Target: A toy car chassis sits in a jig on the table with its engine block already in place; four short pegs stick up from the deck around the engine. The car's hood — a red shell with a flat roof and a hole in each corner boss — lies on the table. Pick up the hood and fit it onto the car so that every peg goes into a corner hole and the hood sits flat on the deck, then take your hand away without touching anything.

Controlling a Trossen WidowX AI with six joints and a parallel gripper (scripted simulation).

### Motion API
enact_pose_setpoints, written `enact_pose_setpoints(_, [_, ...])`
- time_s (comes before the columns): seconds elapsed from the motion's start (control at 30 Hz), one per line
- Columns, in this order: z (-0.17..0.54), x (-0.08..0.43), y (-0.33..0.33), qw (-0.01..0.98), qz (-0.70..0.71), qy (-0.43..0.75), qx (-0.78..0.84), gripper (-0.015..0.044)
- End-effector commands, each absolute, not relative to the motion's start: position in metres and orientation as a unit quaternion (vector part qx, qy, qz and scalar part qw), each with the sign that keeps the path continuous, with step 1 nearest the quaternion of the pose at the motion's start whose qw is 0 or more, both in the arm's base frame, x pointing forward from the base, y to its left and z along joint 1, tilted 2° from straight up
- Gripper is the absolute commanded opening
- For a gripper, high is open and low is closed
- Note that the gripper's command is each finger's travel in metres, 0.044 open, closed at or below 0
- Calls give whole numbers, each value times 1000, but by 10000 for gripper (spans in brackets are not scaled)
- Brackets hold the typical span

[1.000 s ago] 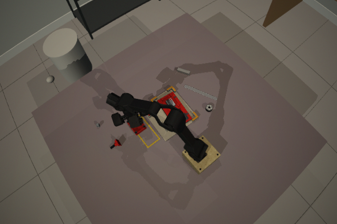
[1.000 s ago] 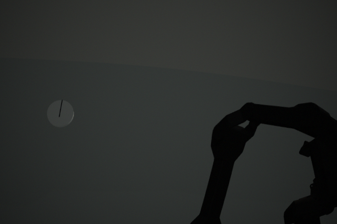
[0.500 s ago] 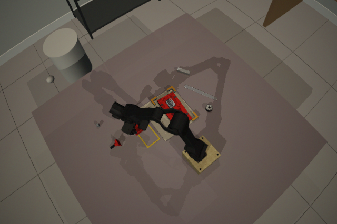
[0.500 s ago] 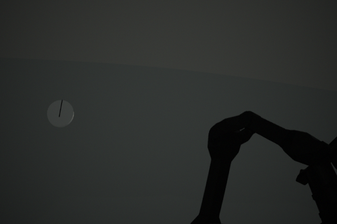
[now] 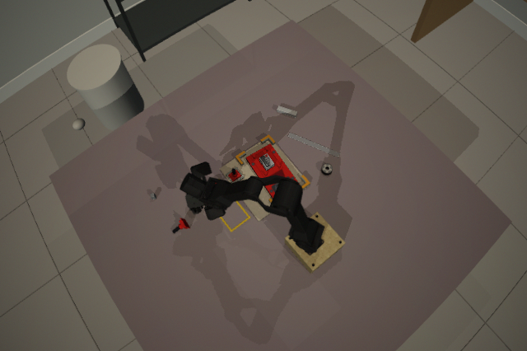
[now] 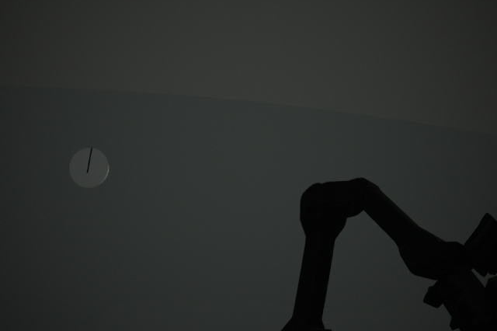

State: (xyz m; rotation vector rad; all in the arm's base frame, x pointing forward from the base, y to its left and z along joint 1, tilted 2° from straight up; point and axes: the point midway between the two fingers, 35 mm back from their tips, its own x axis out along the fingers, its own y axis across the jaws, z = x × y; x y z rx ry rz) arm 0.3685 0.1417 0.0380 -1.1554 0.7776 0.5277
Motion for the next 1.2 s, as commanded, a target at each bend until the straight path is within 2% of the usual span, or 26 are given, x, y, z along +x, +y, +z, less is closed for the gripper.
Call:
enact_pose_setpoints(0.0, [43,358,140,876,112,333,-331,440])
enact_pose_setpoints(0.23, [48,344,134,946,27,291,-139,440])
enact_pose_setpoints(0.43, [54,331,128,968,-23,248,18,440])
enact_pose_setpoints(1.17, [50,332,129,969,-24,246,24,440])
